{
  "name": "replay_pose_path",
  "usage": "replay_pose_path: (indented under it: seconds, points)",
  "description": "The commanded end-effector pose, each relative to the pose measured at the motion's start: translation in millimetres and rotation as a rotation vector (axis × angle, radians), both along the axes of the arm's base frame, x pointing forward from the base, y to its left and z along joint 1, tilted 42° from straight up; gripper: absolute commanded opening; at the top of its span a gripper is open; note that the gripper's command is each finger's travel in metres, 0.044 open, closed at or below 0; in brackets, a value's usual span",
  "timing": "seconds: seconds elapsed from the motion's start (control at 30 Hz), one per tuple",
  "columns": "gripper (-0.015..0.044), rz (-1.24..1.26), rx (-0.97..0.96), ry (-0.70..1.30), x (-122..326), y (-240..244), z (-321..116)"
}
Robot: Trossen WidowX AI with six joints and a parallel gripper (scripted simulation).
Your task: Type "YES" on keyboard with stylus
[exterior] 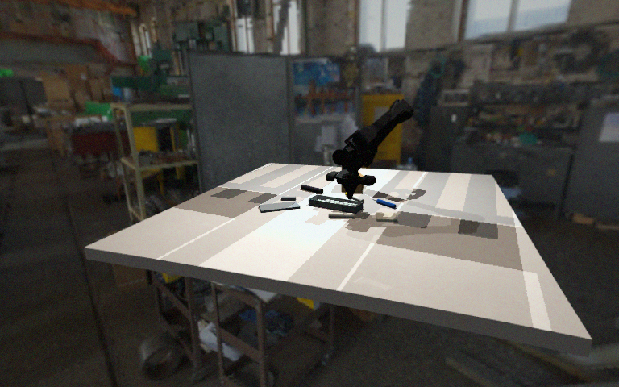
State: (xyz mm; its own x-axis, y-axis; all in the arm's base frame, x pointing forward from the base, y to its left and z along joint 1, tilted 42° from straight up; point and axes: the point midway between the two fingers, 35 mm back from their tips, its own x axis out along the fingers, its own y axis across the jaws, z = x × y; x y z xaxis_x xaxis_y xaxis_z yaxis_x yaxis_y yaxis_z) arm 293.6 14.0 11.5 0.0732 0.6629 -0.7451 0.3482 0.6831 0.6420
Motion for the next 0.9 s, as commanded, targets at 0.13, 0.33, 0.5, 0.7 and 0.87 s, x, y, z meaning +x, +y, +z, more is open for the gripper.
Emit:
replay_pose_path:
  seconds: [0.13, 0.33, 0.5, 0.7, 0.87]
  points:
    - [0.0000, -0.008, 0.002, 0.012, -24, -44, -43]
    - [0.0000, -0.008, 0.002, 0.012, -24, -44, -43]
    - [0.0000, -0.008, 0.002, 0.012, -24, -44, -43]
    - [0.0000, -0.008, -0.003, 0.012, -48, -91, -85]
    - [0.0000, -0.008, -0.002, 0.012, -49, -92, -87]
